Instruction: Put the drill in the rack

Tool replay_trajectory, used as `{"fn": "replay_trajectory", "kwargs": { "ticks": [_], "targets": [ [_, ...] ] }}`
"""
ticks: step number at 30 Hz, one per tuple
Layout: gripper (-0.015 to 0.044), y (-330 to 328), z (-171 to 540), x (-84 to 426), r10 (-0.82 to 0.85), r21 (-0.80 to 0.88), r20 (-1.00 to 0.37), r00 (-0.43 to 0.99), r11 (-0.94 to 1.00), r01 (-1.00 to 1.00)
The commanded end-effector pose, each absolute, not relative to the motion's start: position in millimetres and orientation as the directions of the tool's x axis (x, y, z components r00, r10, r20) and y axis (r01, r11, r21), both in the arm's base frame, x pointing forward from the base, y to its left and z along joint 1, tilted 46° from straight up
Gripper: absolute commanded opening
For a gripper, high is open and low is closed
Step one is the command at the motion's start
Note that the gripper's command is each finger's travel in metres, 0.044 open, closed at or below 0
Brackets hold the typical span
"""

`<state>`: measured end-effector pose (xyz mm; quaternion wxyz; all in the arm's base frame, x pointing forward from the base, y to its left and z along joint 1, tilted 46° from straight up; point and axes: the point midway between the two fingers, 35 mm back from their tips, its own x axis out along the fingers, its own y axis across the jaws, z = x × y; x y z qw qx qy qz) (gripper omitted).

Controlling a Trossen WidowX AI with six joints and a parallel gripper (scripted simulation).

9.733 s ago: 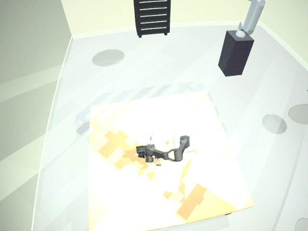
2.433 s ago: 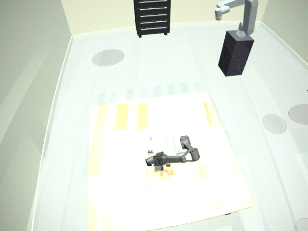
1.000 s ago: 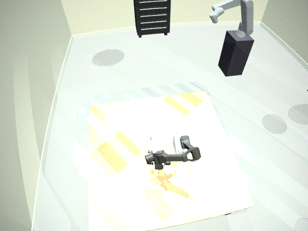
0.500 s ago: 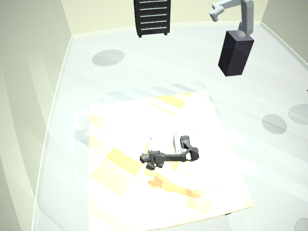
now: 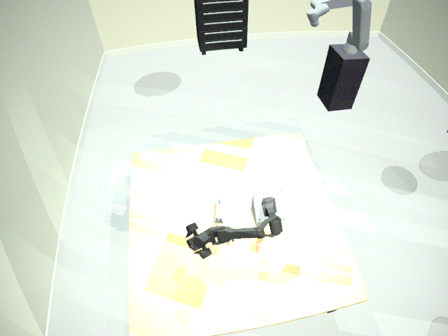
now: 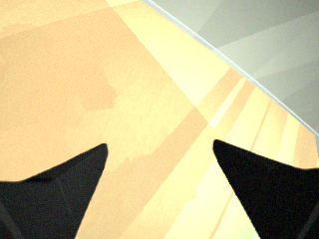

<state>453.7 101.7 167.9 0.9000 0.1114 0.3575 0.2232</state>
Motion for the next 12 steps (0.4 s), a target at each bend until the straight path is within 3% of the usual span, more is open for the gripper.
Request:
{"fn": "replay_trajectory", "kwargs": {
  "ticks": [1,9,12],
  "targets": [
    [0.044,96,222,512,0.385,0.606,-0.401,0.831,0.792,-0.074],
    [0.044,88,290,556,0.274,0.897,-0.127,0.953,0.441,-0.007],
    [0.044,87,294,558,0.267,0.911,-0.109,0.958,0.413,-0.011]
  ]
}}
